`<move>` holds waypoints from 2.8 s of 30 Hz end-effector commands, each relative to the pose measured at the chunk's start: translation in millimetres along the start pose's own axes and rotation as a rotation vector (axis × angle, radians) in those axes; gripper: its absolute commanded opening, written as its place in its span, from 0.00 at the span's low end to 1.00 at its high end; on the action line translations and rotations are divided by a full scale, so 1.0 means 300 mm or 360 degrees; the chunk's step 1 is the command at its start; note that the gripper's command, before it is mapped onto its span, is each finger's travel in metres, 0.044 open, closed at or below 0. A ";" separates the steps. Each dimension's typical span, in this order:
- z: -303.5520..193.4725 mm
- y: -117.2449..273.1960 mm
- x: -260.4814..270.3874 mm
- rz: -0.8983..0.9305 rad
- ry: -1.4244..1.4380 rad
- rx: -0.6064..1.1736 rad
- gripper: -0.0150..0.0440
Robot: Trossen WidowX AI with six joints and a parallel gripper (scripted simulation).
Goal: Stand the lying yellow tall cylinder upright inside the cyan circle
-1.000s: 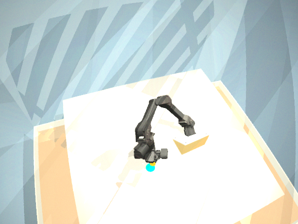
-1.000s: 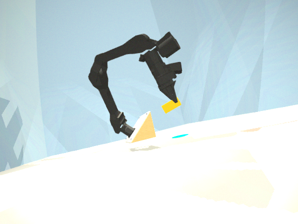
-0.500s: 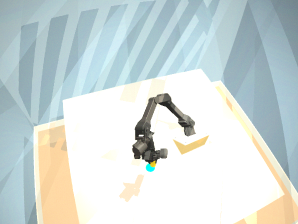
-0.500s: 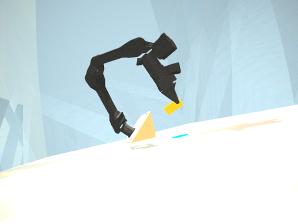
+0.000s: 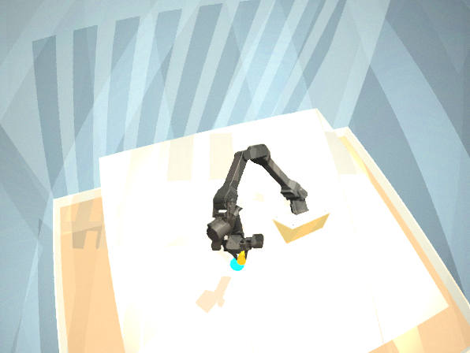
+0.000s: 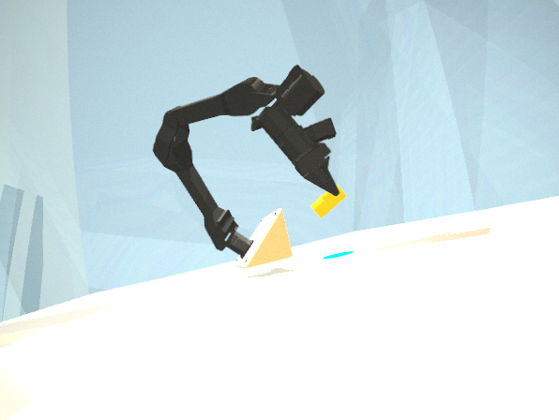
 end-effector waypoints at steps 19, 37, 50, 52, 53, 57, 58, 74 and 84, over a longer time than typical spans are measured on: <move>-0.008 0.003 -0.012 0.0087 0.0011 -0.0262 0.43; -0.018 0.003 -0.021 0.0133 0.0030 -0.0470 0.43; -0.027 0.006 -0.027 0.0152 0.0052 -0.0624 0.43; -0.029 0.007 -0.028 0.0154 0.0056 -0.0647 0.43; -0.030 0.008 -0.028 0.0155 0.0058 -0.0659 0.43; -0.033 0.010 -0.030 0.0157 0.0066 -0.0707 0.43; -0.034 0.011 -0.030 0.0157 0.0068 -0.0719 0.43; -0.051 0.022 -0.035 0.0153 0.0109 -0.0910 0.43; -0.064 0.032 -0.038 0.0140 0.0139 -0.1030 0.43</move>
Point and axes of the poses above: the point midway between the two fingers, 35 mm back from their tips, its own y axis back along the fingers, its own x axis across the jaws, z = x × y, the point moved 2 cm from there along y, back along the fingers, and after that the axes turned 7 degrees about -y, right-handed, at the moved point
